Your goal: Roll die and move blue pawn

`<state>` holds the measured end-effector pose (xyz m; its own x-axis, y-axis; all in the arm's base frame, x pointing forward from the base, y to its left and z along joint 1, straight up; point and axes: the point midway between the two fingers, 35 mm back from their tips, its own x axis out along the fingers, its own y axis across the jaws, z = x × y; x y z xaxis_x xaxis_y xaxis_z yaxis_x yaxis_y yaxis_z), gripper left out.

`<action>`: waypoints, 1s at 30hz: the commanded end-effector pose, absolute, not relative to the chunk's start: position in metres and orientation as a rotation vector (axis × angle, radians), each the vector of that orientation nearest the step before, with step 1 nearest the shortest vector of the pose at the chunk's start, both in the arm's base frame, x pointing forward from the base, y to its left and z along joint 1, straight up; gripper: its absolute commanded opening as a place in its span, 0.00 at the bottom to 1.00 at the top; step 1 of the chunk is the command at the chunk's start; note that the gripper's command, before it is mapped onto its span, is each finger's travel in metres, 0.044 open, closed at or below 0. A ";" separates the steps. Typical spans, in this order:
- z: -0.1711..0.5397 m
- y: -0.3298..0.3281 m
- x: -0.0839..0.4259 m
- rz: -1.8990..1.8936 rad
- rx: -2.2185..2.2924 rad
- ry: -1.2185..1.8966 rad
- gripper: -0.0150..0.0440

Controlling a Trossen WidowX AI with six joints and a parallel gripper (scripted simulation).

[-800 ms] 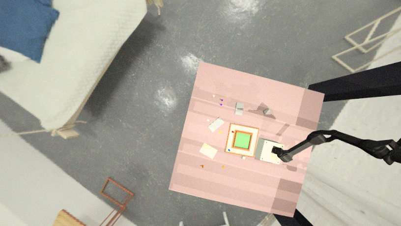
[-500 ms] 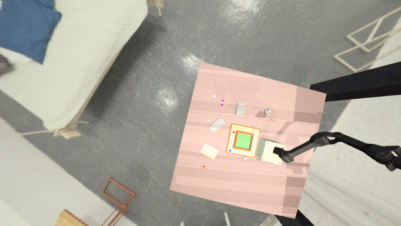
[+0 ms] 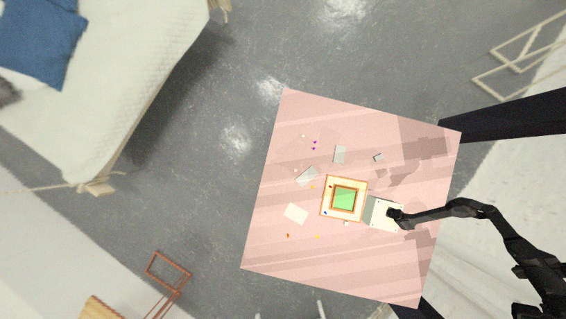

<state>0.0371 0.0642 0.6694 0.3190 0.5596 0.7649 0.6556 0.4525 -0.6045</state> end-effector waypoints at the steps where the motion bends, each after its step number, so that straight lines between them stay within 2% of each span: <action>1: 0.639 0.122 0.076 0.141 -1.200 -1.229 0.72; 16: 0.500 0.244 0.186 0.713 -1.037 -0.671 0.72; 30: 0.313 0.287 0.258 0.926 -0.745 0.106 0.72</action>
<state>0.2430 0.2821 0.3728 0.6359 0.7374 -0.2277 -0.6416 0.3412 -0.6870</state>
